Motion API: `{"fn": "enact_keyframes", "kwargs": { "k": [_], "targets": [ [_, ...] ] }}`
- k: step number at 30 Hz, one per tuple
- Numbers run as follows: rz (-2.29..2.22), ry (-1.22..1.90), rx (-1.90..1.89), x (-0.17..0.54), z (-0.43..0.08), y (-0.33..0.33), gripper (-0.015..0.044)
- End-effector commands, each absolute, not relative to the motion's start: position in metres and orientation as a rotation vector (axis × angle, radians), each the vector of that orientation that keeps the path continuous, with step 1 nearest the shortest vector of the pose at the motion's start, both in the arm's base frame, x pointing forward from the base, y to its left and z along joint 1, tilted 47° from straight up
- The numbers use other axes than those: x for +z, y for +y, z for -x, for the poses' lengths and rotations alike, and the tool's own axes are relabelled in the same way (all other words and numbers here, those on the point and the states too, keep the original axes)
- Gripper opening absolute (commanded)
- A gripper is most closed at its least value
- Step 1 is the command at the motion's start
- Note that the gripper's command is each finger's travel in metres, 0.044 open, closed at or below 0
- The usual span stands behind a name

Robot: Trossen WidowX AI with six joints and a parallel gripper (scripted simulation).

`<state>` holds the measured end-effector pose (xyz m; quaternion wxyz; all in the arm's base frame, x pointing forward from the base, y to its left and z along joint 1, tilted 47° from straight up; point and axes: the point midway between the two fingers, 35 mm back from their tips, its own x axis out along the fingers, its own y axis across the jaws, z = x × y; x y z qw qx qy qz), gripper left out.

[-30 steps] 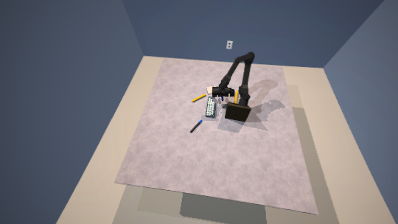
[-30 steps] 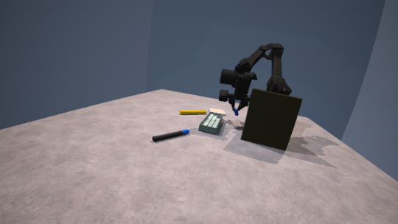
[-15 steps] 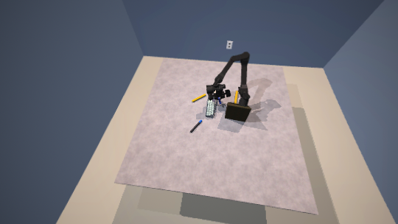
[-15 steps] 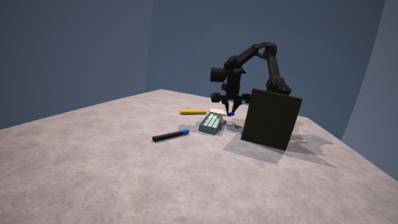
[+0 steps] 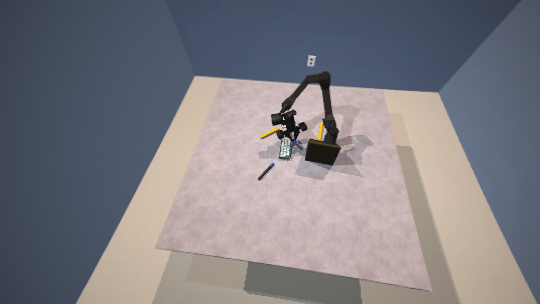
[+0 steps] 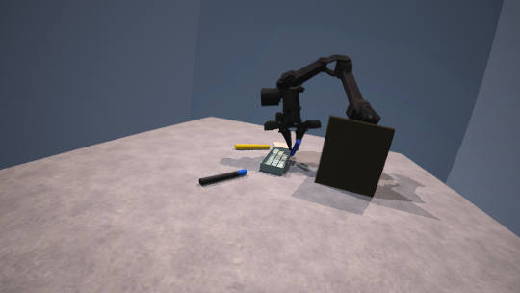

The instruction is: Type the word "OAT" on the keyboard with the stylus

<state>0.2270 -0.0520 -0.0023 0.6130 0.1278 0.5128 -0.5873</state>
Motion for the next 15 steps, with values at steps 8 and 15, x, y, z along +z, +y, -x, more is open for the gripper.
{"fn": "enact_keyframes", "kwargs": {
  "k": [8,15],
  "targets": [
    [-0.455,1.493,-1.28,-0.012,-0.243,-0.018,0.0],
    [-0.581,1.675,-1.212,-0.012,-0.254,0.006,0.0]
  ]
}}
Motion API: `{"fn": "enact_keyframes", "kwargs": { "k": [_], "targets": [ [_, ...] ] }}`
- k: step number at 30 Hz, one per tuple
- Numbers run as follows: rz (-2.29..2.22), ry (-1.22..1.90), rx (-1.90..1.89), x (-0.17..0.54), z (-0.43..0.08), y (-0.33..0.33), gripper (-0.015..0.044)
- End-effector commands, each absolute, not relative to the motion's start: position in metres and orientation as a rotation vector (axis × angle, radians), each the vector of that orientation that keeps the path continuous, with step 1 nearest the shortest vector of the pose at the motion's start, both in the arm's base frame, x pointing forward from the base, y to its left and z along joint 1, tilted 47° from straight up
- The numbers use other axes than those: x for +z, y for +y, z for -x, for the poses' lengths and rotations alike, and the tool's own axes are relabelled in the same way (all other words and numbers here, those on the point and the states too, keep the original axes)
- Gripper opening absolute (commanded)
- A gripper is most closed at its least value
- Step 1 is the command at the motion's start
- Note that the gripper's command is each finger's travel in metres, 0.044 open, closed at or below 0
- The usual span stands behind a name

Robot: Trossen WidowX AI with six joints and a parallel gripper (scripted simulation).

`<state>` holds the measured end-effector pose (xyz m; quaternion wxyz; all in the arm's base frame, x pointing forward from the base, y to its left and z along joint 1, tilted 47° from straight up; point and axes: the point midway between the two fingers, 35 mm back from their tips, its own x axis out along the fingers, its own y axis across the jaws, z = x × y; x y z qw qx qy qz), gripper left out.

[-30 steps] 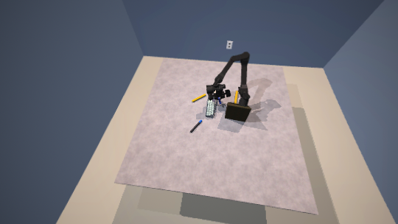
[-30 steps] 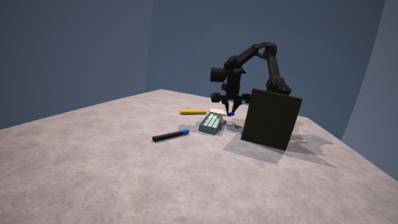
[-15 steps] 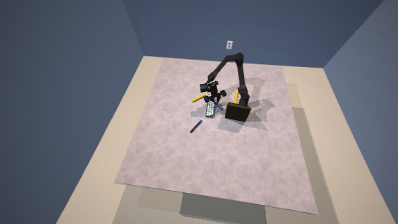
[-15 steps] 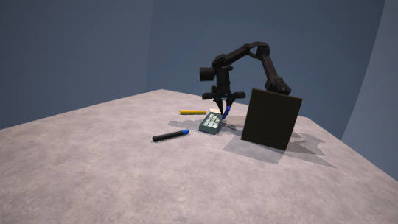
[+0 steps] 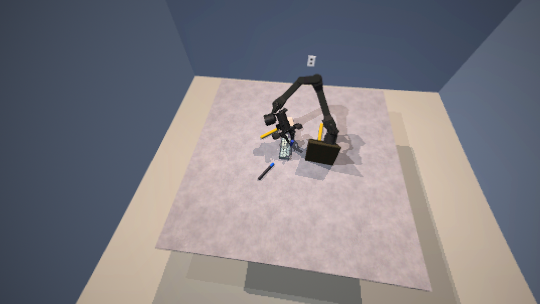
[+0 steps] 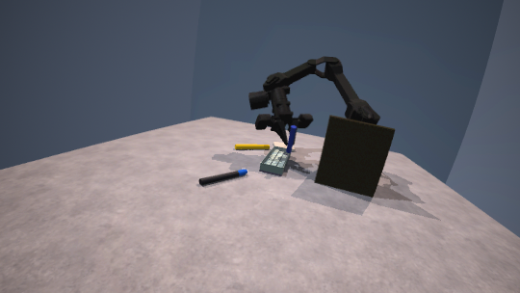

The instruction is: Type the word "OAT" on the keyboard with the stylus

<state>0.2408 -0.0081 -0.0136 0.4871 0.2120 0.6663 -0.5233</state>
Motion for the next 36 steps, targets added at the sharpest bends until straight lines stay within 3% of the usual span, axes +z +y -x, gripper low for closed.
{"fn": "enact_keyframes", "kwargs": {
  "k": [1,9,36],
  "targets": [
    [-0.6,1.7,-1.201,-0.012,-0.256,0.009,0.0],
    [-0.751,1.871,-1.11,-0.008,-0.271,0.034,0.0],
    [-0.754,1.875,-1.11,-0.032,-0.273,0.009,0.0]
  ]
}}
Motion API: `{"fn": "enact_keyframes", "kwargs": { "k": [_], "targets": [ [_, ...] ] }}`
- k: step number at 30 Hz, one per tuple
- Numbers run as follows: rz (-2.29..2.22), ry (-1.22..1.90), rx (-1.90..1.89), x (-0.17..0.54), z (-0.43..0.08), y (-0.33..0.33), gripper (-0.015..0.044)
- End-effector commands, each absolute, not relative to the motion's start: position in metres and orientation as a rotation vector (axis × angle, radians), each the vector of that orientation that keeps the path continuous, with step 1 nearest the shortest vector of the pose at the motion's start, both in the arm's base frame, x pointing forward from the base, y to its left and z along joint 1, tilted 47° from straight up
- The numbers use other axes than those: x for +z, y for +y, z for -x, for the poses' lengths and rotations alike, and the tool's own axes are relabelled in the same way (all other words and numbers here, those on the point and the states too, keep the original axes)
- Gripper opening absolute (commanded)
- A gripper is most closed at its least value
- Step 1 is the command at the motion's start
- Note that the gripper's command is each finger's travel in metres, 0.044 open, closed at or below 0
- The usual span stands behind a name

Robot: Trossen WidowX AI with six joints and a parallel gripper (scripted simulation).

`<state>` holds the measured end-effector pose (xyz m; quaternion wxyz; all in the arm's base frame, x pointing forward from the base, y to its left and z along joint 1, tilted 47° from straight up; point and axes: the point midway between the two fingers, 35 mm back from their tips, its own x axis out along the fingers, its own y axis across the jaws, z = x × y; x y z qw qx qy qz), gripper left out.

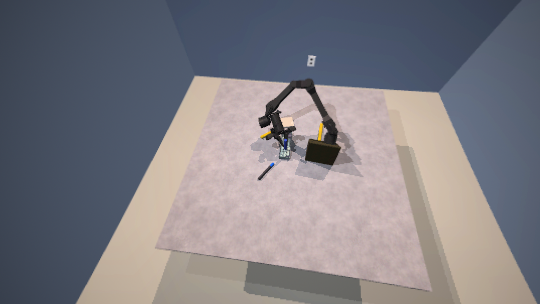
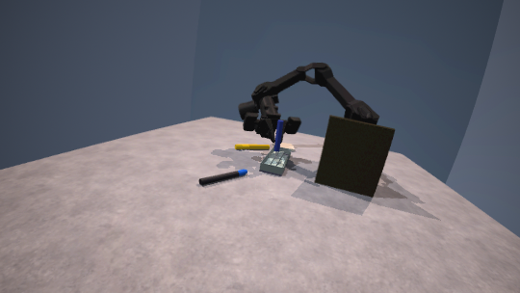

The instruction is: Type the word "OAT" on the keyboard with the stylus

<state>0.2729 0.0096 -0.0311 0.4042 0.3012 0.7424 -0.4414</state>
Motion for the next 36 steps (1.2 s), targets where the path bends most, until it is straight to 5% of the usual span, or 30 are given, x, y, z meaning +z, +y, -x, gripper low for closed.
{"fn": "enact_keyframes", "kwargs": {
  "k": [1,4,36],
  "targets": [
    [-0.754,1.875,-1.11,-0.0315,-0.2729,0.0094,0.0],
    [-0.754,1.874,-1.11,-0.032,-0.2753,0.0093,0.0079],
    [-0.754,1.874,-1.11,-0.0371,-0.2758,0.0034,0.0081]
  ]
}}
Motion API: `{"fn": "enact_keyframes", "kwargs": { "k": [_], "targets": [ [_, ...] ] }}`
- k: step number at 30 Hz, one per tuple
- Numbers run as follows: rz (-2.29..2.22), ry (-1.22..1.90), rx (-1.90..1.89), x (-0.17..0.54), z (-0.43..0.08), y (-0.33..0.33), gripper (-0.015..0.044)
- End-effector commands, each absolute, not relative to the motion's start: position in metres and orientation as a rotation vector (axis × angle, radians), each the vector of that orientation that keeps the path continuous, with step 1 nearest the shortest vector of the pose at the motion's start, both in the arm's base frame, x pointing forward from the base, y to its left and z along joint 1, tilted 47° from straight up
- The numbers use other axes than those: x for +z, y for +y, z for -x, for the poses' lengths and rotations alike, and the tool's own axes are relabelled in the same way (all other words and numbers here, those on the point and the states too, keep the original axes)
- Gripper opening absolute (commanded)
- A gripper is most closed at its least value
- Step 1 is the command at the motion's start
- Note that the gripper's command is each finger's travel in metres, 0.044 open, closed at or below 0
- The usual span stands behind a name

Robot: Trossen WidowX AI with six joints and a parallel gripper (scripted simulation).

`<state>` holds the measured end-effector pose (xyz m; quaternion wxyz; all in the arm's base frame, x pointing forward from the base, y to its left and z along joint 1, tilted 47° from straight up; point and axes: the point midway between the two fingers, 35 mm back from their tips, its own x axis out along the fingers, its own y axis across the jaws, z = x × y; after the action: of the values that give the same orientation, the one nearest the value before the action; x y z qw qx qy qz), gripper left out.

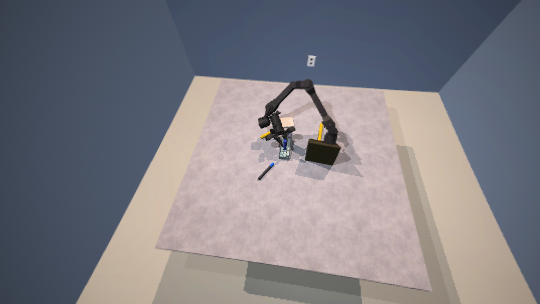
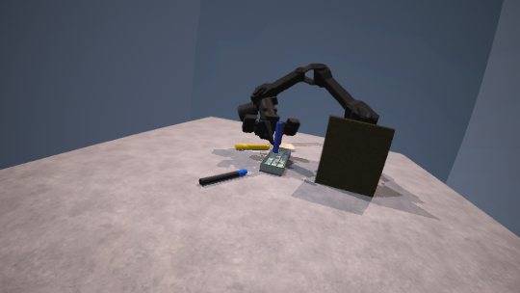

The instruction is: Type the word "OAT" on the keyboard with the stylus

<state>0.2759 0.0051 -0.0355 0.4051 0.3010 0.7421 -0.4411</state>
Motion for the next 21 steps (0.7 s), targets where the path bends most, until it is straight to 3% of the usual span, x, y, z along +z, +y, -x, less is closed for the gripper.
{"fn": "enact_keyframes", "kwargs": {
  "k": [1,21],
  "targets": [
    [-0.754,1.874,-1.11,-0.0375,-0.2758,0.003,0.0081],
    [-0.754,1.873,-1.11,-0.0434,-0.2762,-0.0034,0.0081]
  ]
}}
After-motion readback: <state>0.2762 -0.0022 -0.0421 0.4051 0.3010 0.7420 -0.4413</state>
